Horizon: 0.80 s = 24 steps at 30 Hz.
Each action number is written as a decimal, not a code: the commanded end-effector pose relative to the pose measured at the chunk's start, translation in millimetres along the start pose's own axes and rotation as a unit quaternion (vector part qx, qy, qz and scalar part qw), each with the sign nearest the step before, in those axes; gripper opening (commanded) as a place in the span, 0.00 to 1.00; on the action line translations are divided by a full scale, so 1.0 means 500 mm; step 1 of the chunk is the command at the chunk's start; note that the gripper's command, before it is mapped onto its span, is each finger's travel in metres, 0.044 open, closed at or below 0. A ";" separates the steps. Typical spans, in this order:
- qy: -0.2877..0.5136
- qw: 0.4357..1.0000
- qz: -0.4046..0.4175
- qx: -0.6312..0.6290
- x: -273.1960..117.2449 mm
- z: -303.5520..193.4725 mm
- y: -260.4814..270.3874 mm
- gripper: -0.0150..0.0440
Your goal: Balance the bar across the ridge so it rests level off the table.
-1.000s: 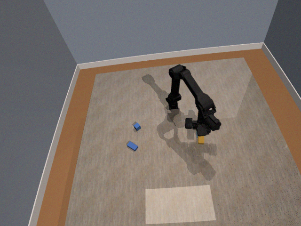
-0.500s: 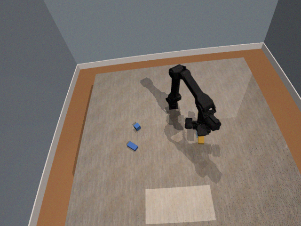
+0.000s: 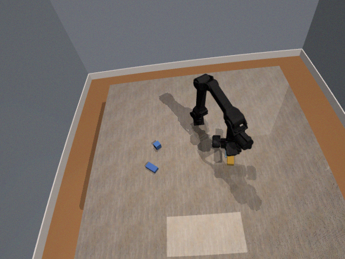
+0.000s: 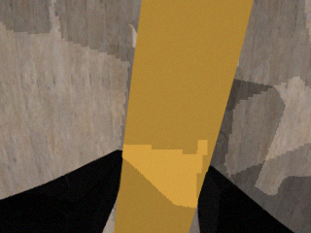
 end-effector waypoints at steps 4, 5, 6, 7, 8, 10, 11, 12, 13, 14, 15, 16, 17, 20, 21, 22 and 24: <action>0.000 1.000 -0.001 0.002 0.004 0.000 -0.001 0.25; 0.000 1.000 -0.001 0.002 0.004 0.000 -0.001 0.25; 0.000 1.000 -0.001 0.002 0.005 0.000 -0.001 0.25; 0.000 1.000 -0.001 0.002 0.005 0.000 -0.001 0.25; 0.000 1.000 -0.001 0.002 0.005 0.000 -0.001 0.25; 0.000 1.000 -0.001 0.002 0.005 0.000 -0.001 0.25; 0.000 1.000 -0.001 0.002 0.005 0.000 -0.001 0.25; 0.000 1.000 -0.001 0.002 0.005 0.000 -0.001 0.25; 0.000 1.000 -0.001 0.002 0.006 0.000 -0.001 0.25; 0.000 1.000 -0.001 0.002 0.006 0.000 -0.001 0.25; 0.000 1.000 -0.001 0.002 0.006 0.000 -0.001 0.25; 0.000 1.000 -0.001 0.002 0.006 0.000 -0.001 0.25; 0.000 1.000 -0.001 0.002 0.006 0.000 -0.001 0.25; 0.000 1.000 -0.001 0.002 0.007 0.000 -0.001 0.25; 0.000 1.000 -0.001 0.002 0.007 0.000 -0.001 0.25; 0.000 1.000 -0.001 0.002 0.007 0.000 -0.001 0.25; 0.000 1.000 -0.001 0.002 0.007 0.000 -0.001 0.25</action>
Point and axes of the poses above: the point midway between the two fingers, 35 mm back from their tips, its own x axis out along the fingers, its own y axis across the jaws, z = x × y, the point moved 1 cm from there along -x, back along the fingers, and after that the axes turned 3 degrees about -x, right-handed, at the moved point
